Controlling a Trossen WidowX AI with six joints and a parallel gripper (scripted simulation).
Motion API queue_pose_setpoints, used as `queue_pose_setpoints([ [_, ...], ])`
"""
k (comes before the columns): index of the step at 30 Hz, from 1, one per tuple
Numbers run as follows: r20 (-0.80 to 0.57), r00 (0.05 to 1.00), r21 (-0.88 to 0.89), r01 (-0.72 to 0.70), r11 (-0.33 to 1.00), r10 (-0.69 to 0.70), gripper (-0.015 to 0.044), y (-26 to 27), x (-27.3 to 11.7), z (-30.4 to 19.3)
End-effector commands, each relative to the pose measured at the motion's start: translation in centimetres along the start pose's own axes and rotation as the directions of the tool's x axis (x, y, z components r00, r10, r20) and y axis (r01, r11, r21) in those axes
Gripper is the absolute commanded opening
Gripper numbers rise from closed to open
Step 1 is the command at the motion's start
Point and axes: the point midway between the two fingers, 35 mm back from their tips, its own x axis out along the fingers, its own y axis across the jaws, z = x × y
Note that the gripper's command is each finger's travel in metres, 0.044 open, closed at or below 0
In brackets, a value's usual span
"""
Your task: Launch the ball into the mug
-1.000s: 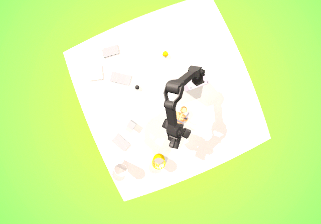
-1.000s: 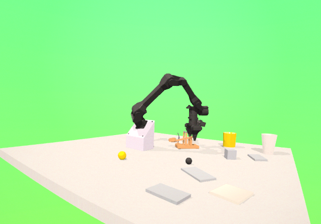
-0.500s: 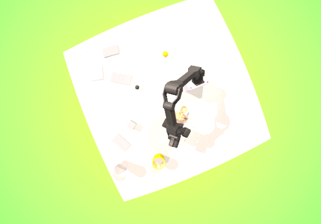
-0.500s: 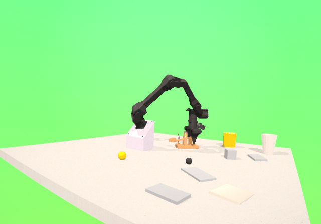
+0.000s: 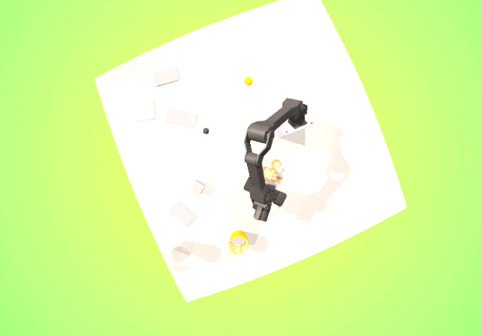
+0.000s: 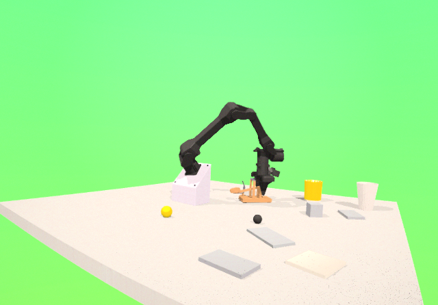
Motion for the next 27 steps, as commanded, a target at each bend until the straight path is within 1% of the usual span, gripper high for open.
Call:
queue_pose_setpoints([
  [1, 0.000, 1.000, 0.000, 0.000, 1.000, 0.000, 0.0177, 0.0, 0.0, 0.0],
  [2, 0.000, 1.000, 0.000, 0.000, 1.000, 0.000, 0.0151, 0.0, 0.0, 0.0],
  [8, 0.000, 1.000, 0.000, 0.000, 1.000, 0.000, 0.0111, 0.0, 0.0, 0.0],
  [10, 0.001, 1.000, 0.000, -0.001, 1.000, 0.001, 0.0059, 0.0, -1.1, 0.1],
  [12, 0.001, 1.000, 0.000, -0.003, 1.000, 0.003, 0.0006, 0.1, -3.9, 0.1],
  [14, 0.001, 1.000, -0.001, -0.003, 1.000, 0.003, 0.0000, 0.1, -5.1, 0.1],
  [17, 0.001, 1.000, -0.001, -0.003, 1.000, 0.003, 0.0000, 0.1, -5.1, 0.1],
  [27, -0.002, 1.000, -0.005, -0.001, 1.000, 0.001, 0.0000, 0.1, -3.8, 0.1],
])
